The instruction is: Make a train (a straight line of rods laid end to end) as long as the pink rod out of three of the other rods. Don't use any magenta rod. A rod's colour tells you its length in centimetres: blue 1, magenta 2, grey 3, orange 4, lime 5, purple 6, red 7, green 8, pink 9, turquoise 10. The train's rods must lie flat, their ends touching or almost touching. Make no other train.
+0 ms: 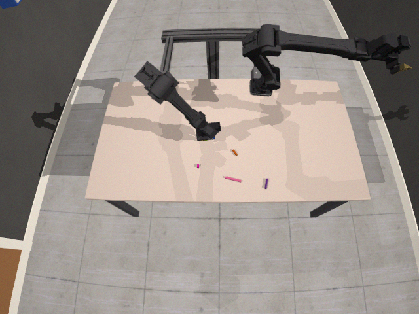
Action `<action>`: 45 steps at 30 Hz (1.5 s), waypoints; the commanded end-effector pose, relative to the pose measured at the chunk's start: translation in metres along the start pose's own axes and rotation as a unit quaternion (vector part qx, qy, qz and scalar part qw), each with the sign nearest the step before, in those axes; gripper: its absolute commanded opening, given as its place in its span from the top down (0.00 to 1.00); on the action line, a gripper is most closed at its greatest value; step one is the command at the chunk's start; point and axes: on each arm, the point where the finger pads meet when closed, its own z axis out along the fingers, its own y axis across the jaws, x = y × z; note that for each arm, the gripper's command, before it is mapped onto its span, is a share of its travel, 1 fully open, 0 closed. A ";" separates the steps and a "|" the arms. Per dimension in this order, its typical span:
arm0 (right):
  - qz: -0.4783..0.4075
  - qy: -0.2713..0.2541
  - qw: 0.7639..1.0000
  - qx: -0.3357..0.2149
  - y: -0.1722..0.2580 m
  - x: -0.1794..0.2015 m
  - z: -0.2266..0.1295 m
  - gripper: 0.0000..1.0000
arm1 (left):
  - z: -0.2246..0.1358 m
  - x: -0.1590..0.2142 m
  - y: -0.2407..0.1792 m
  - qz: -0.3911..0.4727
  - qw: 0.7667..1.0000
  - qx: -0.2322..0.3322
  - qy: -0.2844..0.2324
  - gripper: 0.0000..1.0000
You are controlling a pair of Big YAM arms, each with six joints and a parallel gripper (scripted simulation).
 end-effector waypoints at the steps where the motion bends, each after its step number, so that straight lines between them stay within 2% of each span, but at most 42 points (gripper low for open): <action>1: -0.003 -0.003 1.000 -0.002 0.002 -0.008 0.000 0.96 | -0.001 -0.048 0.005 0.006 0.999 -0.004 -0.044 0.00; 45: -0.003 -0.002 1.000 -0.002 0.007 -0.006 0.000 0.96 | -0.001 -0.048 0.005 0.006 0.999 -0.004 -0.044 0.00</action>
